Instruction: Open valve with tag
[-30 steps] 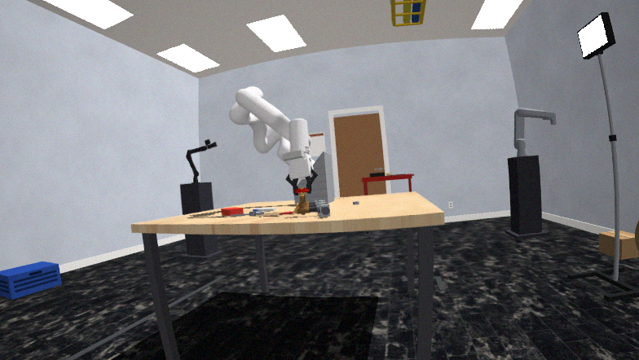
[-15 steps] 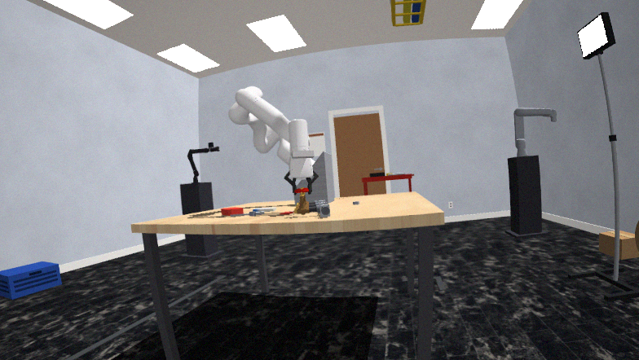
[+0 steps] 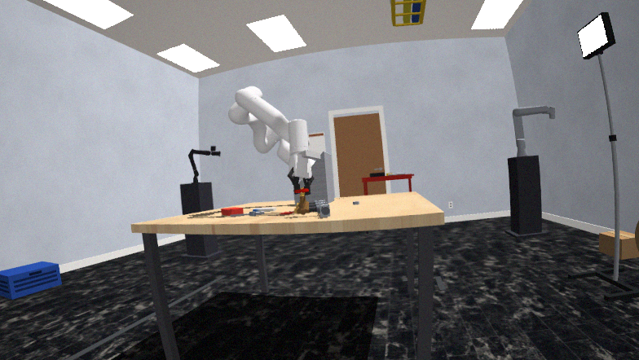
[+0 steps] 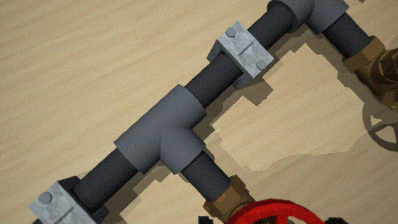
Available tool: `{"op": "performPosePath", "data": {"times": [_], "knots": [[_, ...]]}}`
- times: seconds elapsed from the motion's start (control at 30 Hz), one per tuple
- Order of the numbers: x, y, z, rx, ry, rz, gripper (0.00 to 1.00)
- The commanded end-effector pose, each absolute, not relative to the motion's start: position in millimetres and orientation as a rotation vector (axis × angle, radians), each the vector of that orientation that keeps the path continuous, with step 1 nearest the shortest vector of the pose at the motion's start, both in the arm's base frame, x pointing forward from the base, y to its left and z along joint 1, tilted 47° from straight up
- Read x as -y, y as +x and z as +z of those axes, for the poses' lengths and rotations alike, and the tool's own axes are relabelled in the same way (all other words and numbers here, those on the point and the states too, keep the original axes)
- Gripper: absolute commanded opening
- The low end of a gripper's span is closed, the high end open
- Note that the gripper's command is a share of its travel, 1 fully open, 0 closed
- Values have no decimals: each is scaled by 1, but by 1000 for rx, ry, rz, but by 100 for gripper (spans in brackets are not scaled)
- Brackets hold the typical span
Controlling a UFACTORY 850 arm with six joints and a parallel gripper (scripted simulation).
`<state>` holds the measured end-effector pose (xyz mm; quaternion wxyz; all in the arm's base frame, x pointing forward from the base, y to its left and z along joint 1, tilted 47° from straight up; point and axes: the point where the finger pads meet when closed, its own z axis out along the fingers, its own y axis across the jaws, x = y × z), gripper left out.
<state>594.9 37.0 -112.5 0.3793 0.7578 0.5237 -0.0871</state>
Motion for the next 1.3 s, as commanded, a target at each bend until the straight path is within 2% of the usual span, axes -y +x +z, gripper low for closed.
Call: {"op": "performPosePath", "data": {"times": [0.0, 0.13, 0.47, 0.5, 1.27], "knots": [[-38, 596, -112, -1547, 1804, -398, 0], [-38, 596, -112, -1692, 1691, -515, 0], [-38, 596, -112, -1695, 1688, -517, 0], [-38, 596, -112, -1695, 1688, -517, 100], [-38, 596, -112, -1695, 1688, -517, 100]]}}
